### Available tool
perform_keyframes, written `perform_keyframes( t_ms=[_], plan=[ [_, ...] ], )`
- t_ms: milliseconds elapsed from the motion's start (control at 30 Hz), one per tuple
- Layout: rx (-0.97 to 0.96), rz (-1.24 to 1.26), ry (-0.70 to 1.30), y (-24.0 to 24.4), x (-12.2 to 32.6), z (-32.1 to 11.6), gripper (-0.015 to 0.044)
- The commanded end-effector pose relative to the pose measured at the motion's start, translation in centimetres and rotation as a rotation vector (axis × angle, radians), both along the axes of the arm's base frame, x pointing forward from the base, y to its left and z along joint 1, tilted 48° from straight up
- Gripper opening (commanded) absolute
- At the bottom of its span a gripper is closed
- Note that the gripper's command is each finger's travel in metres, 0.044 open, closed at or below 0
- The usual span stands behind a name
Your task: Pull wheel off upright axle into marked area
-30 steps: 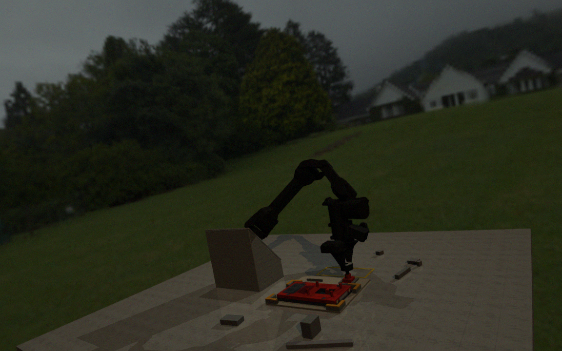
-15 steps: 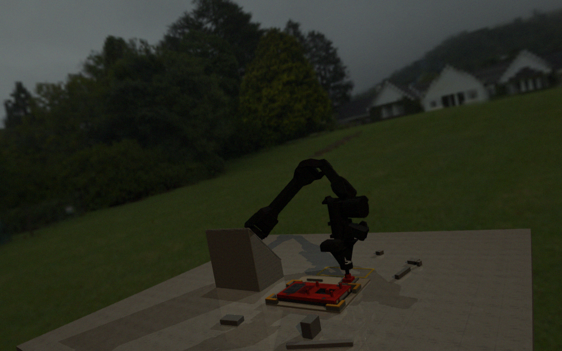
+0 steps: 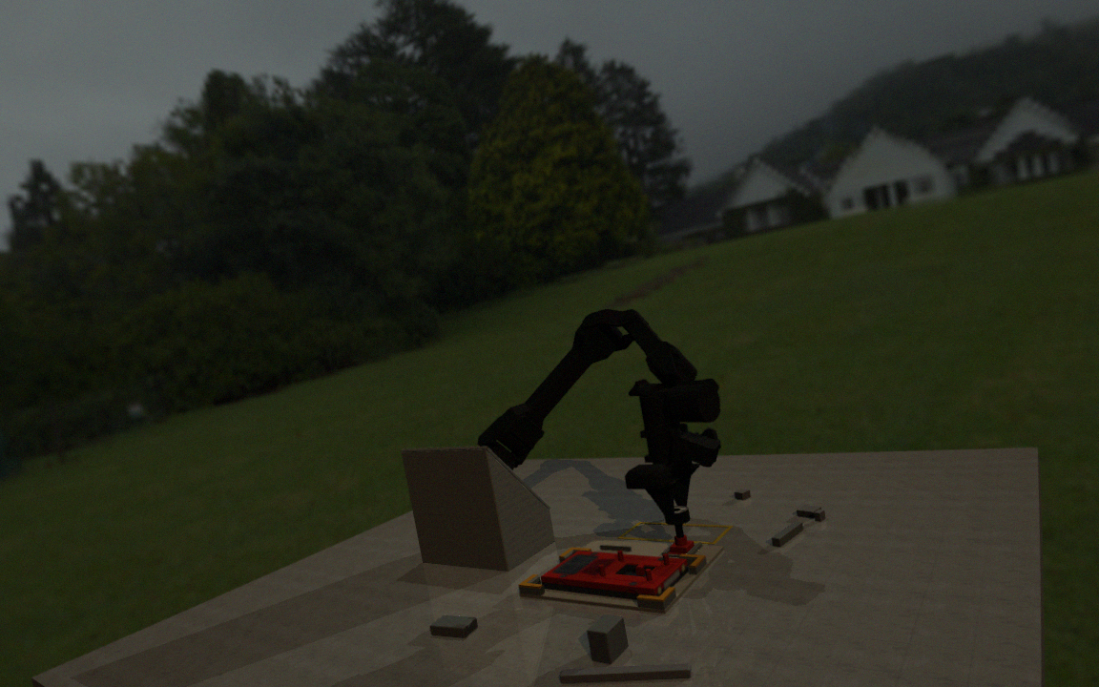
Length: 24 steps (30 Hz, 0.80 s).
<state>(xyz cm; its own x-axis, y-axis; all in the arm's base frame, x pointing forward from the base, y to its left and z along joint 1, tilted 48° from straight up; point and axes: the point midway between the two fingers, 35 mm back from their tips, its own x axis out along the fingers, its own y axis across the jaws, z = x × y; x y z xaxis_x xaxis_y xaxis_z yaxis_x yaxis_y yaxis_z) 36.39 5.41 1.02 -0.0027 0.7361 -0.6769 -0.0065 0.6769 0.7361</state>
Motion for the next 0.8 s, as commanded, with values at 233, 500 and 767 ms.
perform_keyframes(
  t_ms=[233, 500, 767],
  plan=[
    [-0.003, 0.003, -0.004, -0.3, 0.0, 0.3, 0.0],
    [-0.002, 0.003, -0.004, -0.5, 0.0, 0.5, 0.0],
    [-0.003, 0.002, -0.004, -1.3, 0.0, 1.2, 0.0]
  ],
)
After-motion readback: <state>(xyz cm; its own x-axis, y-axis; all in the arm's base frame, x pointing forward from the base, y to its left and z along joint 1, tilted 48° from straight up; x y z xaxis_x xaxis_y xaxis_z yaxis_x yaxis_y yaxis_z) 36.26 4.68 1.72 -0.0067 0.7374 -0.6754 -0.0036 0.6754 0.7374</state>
